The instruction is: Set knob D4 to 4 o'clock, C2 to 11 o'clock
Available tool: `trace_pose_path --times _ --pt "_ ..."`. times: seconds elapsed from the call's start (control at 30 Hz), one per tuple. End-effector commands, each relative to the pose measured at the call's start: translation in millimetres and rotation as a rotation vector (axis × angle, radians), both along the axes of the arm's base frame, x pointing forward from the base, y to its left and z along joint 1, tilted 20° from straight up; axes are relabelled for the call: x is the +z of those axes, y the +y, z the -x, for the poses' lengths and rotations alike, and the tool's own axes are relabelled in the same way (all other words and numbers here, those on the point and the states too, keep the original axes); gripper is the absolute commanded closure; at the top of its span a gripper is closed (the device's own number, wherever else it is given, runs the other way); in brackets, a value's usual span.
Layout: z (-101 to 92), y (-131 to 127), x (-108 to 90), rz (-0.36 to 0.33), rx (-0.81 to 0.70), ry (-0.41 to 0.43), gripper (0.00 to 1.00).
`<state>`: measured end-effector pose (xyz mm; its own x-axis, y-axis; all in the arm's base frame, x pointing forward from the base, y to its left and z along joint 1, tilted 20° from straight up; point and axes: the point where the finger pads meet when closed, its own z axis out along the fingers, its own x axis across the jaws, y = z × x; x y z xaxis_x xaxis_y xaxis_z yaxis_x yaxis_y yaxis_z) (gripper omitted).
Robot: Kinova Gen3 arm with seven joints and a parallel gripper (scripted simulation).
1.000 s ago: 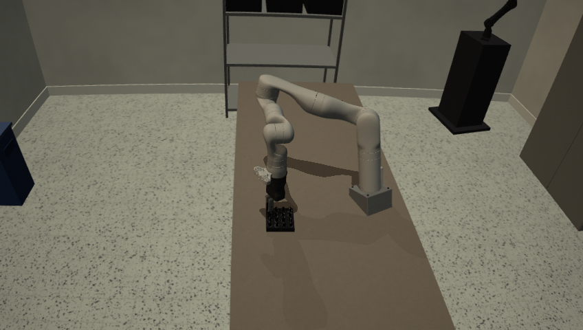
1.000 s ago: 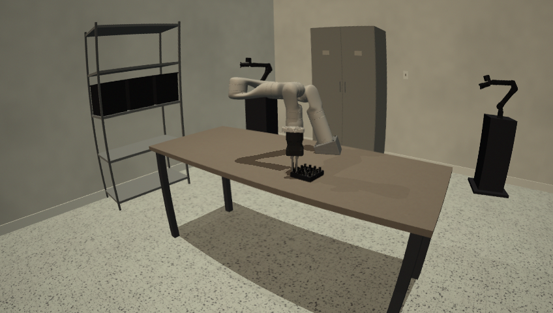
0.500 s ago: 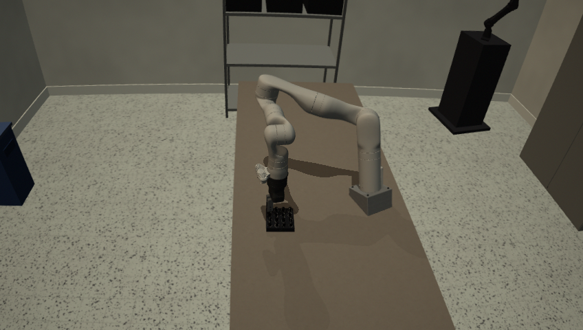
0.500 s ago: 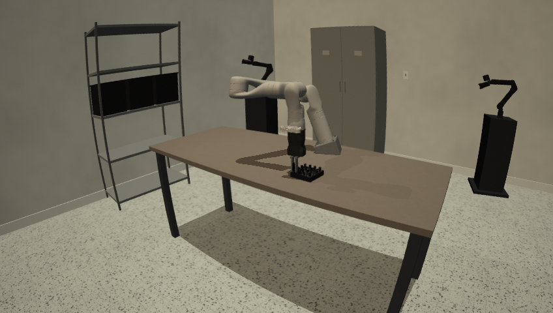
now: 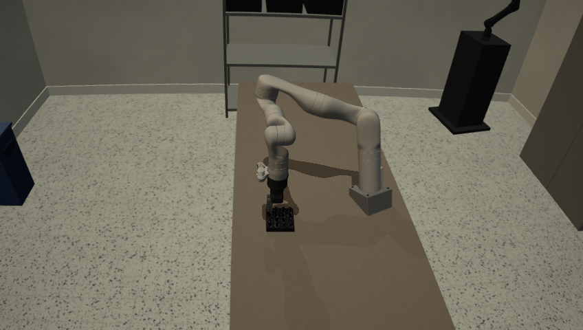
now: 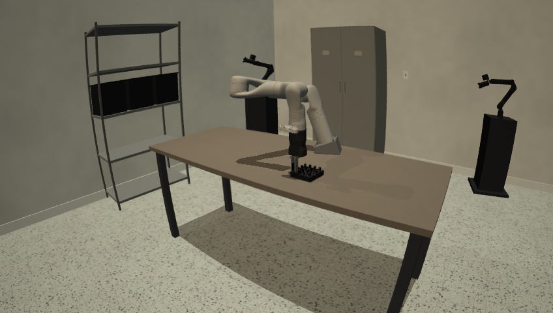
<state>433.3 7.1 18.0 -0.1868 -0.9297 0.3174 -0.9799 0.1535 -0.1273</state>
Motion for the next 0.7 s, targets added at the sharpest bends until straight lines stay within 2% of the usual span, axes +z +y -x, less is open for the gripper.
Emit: trace_pose_path --times 0.0,0.67 --pt "-0.2 0.6 0.6 0.001 -0.007 -0.004 0.70" --pt "-0.2 0.6 0.6 -0.005 -0.079 -0.030 0.70"
